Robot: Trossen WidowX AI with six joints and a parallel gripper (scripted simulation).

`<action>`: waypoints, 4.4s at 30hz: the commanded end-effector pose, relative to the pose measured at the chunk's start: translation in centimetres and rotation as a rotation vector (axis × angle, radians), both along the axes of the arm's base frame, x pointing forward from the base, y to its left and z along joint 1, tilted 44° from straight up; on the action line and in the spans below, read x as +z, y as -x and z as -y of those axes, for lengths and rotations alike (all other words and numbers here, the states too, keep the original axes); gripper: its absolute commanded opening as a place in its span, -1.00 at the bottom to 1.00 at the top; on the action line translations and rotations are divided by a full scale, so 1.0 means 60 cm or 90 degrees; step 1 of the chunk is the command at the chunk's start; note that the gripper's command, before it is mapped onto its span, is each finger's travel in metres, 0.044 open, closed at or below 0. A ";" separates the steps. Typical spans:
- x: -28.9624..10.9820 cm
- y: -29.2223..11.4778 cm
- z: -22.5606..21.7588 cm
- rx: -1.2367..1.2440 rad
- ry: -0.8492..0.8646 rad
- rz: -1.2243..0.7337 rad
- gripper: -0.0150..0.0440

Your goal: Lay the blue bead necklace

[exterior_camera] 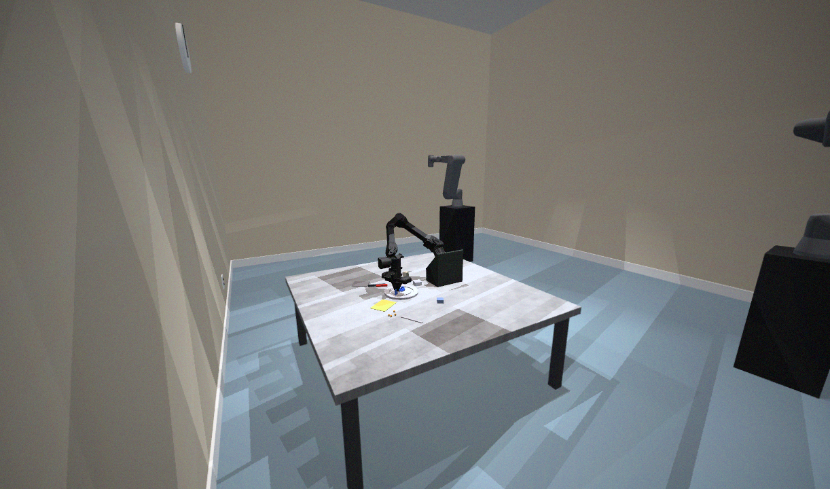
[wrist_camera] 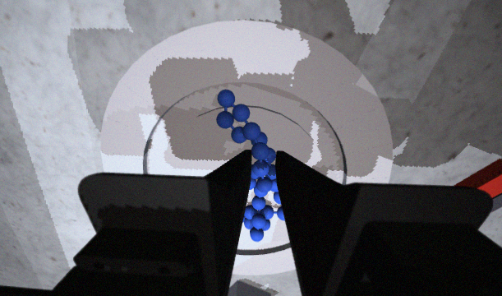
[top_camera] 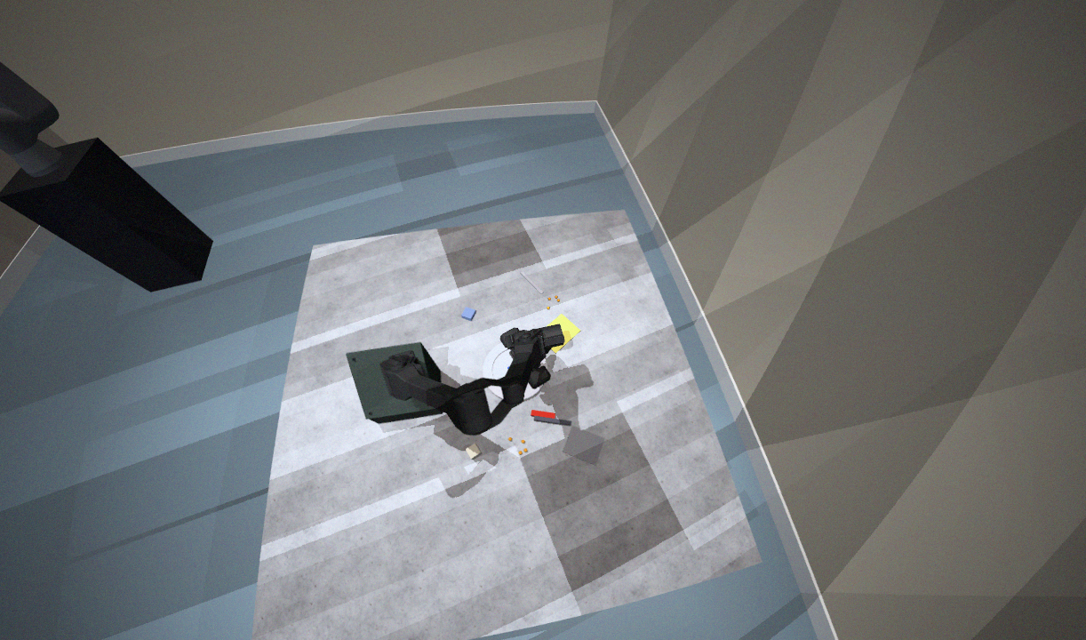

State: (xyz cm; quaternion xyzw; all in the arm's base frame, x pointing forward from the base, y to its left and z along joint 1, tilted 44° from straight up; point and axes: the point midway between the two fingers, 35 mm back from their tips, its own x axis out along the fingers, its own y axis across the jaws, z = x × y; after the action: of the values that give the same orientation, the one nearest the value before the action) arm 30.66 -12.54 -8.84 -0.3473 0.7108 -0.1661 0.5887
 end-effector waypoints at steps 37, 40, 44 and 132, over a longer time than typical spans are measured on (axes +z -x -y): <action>0.020 -0.014 -0.009 0.001 0.002 -0.005 -0.49; 0.017 -0.014 -0.006 0.001 0.002 -0.005 -0.49; 0.010 -0.013 0.001 0.001 0.002 -0.005 -0.49; -0.031 -0.045 -0.023 0.067 -0.004 -0.067 -0.08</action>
State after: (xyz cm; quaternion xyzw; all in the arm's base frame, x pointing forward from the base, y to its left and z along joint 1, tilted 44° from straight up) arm 33.53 -10.92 -10.33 -0.3873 0.7199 -0.1155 0.5642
